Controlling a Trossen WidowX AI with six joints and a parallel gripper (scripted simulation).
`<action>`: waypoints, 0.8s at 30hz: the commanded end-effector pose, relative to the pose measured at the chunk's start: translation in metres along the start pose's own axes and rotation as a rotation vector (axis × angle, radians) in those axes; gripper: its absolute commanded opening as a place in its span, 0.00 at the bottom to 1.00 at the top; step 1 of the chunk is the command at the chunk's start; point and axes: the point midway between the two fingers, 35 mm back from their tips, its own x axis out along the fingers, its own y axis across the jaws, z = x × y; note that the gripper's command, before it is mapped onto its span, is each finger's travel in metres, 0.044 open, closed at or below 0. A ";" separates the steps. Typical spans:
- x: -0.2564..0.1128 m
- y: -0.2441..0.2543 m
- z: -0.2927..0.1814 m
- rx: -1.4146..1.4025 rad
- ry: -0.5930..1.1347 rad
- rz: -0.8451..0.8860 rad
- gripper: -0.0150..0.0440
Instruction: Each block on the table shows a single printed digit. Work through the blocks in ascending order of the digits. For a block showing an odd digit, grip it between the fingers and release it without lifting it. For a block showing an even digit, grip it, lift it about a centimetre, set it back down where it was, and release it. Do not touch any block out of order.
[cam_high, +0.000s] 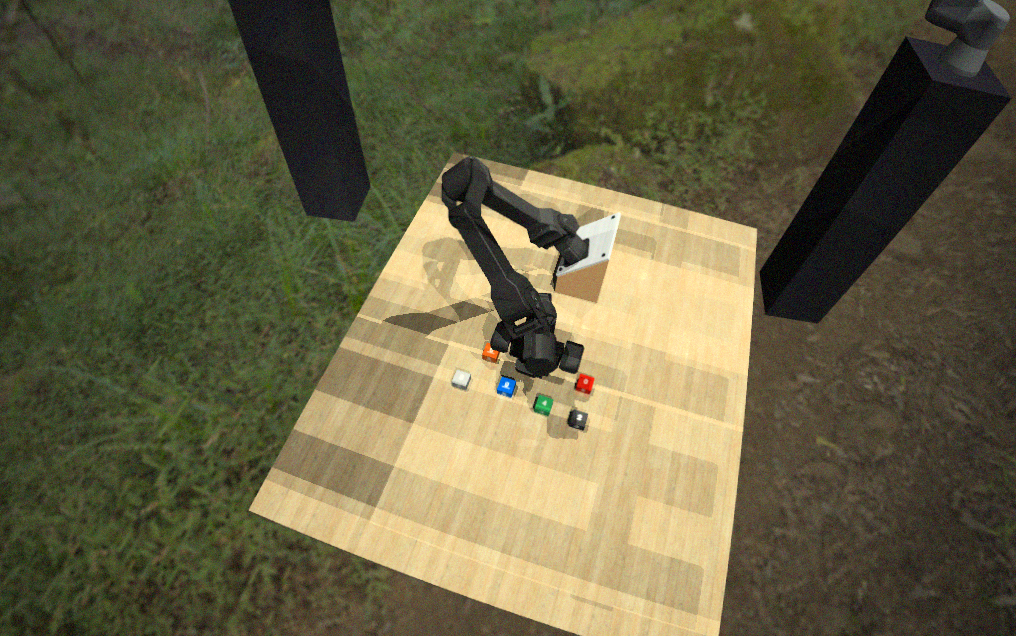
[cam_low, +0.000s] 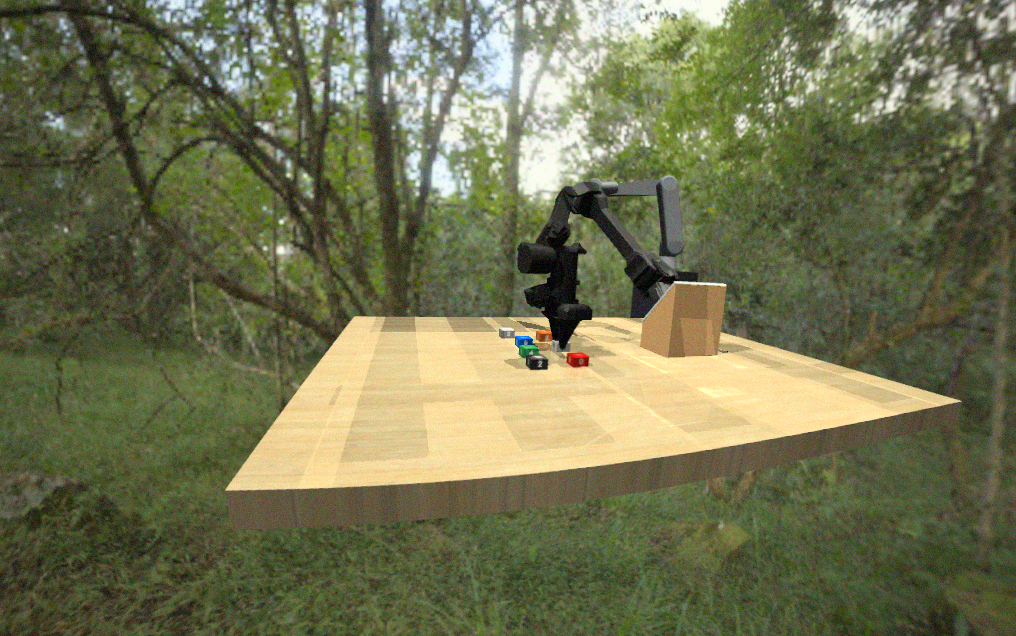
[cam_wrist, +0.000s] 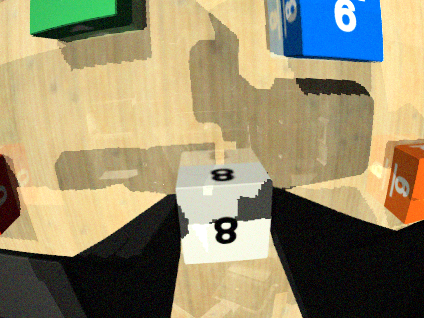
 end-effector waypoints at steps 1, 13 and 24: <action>0.000 0.000 0.000 -0.006 -0.002 -0.003 0.46; 0.000 0.000 0.000 -0.006 -0.002 -0.003 0.46; -0.014 0.000 0.000 -0.006 -0.002 -0.002 0.46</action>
